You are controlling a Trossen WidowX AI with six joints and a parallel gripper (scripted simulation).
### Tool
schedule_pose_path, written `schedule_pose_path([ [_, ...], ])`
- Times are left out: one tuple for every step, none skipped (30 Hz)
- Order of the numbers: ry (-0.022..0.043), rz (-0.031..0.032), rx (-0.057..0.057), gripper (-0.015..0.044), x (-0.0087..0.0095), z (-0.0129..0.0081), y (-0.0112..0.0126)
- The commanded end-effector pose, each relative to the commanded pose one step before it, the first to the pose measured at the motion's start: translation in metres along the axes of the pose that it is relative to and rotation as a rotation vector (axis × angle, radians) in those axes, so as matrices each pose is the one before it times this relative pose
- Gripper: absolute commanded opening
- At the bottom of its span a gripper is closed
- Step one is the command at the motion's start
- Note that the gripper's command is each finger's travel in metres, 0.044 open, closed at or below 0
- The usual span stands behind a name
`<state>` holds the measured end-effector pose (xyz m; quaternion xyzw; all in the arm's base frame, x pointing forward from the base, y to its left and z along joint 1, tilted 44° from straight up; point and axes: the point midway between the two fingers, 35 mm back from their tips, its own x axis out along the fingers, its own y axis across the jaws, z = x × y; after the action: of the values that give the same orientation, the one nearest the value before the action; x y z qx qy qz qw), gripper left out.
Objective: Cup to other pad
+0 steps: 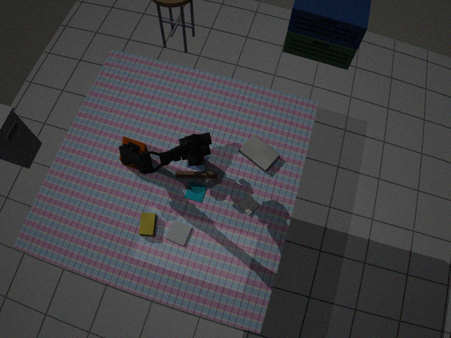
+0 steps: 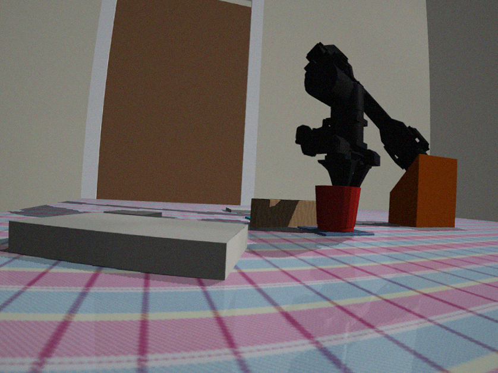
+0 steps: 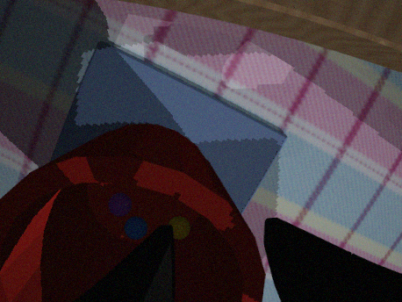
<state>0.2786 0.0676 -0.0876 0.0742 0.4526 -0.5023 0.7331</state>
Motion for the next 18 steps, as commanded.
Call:
schedule_pose_path([
  [-0.00704,-0.00516,-0.0078,0.0148,0.00657,-0.00012,-0.00307],
  [-0.00018,-0.00015,0.0000,0.0148,0.00160,0.00001,-0.00021],
  [-0.00018,-0.00016,0.0000,0.0148,0.00159,0.00001,-0.00022],
  [-0.00015,-0.00013,0.0000,0.0148,0.00127,0.00001,-0.00018],
  [-0.00009,-0.00008,0.0000,0.0148,0.00077,0.00000,-0.00011],
  [-0.00003,-0.00003,0.0000,0.0148,0.00026,0.00000,-0.00004],
  [0.00000,0.00000,0.0000,0.0148,0.00000,0.00000,0.00000],
  [0.00000,0.00000,0.0000,0.0148,0.00000,0.00000,0.00000],
  [0.00707,0.00250,0.0078,0.0121,-0.00166,0.00028,0.00197],
  [0.00000,0.00000,0.0000,0.0095,0.00000,0.00000,0.00000],
  [0.00000,0.00000,0.0000,0.0069,0.00000,0.00000,0.00000],
  [0.00000,0.00000,0.0000,0.0043,0.00000,0.00000,0.00000],
  [0.00000,0.00000,0.0000,0.0036,0.00000,0.00000,0.00000],
  [0.00000,0.00000,0.0000,0.0029,0.00000,0.00000,0.00000],
  [0.00000,0.00000,0.0000,0.0023,0.00000,0.00000,0.00000],
  [0.00000,0.00000,0.0000,0.0016,0.00000,0.00000,0.00000],
  [0.00000,0.00000,0.0000,0.0009,0.00000,0.00000,0.00000],
  [0.00000,0.00000,0.0000,0.0003,0.00000,0.00000,0.00000],
])
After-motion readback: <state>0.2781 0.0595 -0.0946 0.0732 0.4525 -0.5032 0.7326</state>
